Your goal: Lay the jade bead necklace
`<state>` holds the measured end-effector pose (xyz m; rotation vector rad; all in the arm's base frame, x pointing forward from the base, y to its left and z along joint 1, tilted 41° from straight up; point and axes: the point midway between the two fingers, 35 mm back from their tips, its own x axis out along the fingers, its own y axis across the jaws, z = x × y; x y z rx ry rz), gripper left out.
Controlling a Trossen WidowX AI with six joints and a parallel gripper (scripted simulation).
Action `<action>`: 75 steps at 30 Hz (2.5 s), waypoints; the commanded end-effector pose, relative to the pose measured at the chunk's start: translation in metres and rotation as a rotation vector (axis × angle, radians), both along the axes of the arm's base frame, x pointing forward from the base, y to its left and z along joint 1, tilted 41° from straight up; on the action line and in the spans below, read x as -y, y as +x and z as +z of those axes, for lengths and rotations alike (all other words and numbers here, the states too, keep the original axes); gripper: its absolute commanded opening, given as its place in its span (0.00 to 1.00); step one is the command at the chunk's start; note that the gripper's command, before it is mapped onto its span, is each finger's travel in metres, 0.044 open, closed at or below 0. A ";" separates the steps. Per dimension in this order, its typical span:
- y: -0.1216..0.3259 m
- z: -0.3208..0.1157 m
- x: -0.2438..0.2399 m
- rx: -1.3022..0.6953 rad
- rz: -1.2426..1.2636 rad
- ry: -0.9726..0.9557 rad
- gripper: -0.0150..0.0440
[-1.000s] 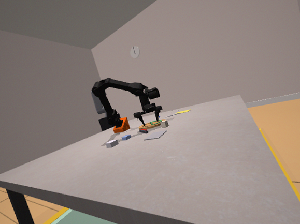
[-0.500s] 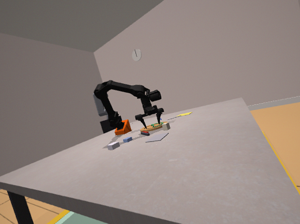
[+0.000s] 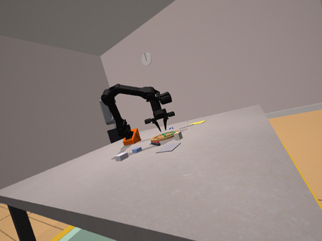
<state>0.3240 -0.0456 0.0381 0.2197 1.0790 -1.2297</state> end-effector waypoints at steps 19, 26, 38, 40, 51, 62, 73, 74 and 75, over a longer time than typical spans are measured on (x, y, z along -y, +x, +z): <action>-0.003 -0.019 0.016 -0.004 -0.001 -0.001 0.46; -0.004 -0.025 0.022 -0.005 -0.002 -0.001 0.46; -0.002 -0.023 0.021 0.003 -0.009 0.002 0.25; -0.002 -0.023 0.021 0.003 -0.009 0.002 0.25; -0.002 -0.023 0.021 0.003 -0.009 0.002 0.25; -0.002 -0.023 0.021 0.003 -0.008 0.002 0.25; -0.004 -0.017 0.020 -0.005 -0.002 -0.001 0.25; -0.005 -0.015 0.022 -0.005 -0.002 -0.001 0.25; -0.006 -0.013 0.024 -0.005 -0.002 -0.002 0.25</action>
